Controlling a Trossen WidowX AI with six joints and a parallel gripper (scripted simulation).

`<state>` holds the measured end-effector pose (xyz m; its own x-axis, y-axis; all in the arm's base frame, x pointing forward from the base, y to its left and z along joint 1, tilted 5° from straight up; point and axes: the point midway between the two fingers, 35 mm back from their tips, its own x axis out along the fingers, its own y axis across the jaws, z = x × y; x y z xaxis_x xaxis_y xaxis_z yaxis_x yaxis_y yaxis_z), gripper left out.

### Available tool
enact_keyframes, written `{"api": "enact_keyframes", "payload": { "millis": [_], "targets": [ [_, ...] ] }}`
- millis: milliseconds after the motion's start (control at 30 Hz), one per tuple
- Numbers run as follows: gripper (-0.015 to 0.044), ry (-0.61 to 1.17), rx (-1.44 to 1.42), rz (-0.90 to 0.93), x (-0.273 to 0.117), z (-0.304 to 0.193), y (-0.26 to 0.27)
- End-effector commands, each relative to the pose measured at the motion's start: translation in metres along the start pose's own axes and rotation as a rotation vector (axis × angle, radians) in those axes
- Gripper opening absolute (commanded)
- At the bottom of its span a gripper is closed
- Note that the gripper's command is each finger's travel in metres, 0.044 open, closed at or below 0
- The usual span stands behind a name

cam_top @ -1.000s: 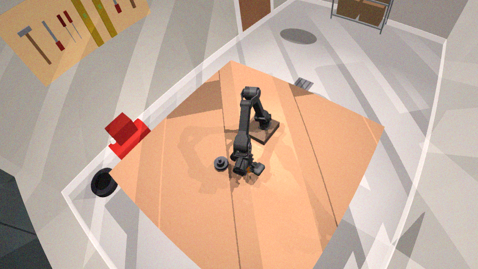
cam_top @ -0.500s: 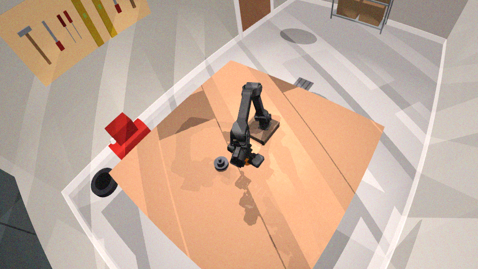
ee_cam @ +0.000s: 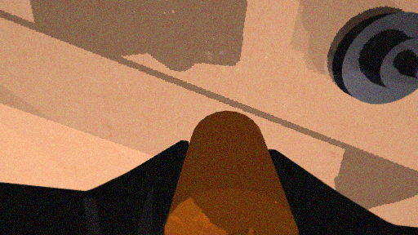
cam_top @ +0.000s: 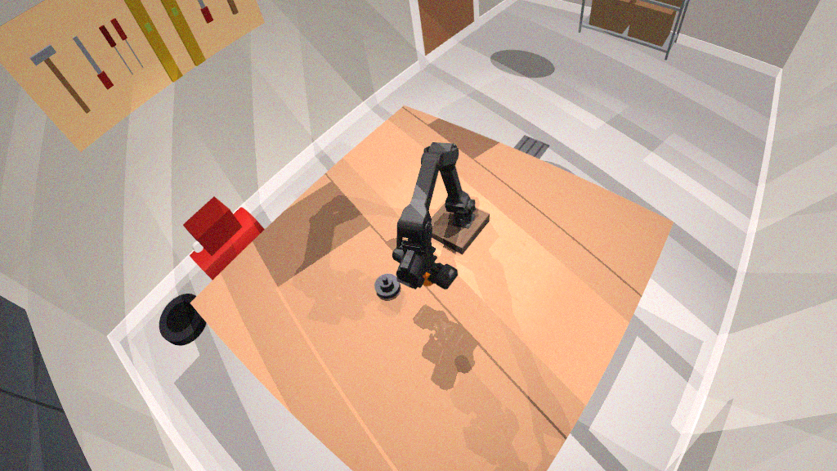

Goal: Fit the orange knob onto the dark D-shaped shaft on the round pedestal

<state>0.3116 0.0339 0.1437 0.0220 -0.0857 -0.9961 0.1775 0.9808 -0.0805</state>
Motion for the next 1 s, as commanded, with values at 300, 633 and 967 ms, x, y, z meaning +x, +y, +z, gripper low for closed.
{"api": "enact_keyframes", "payload": {
  "millis": [300,633,967],
  "targets": [
    [0.0,-0.013,0.0,0.002,0.008,0.019,-0.033],
    [0.0,-0.013,0.002,0.0,0.017,0.029,-0.061],
    [0.0,-0.013,0.003,-0.003,0.026,0.036,-0.091]
  ]
}}
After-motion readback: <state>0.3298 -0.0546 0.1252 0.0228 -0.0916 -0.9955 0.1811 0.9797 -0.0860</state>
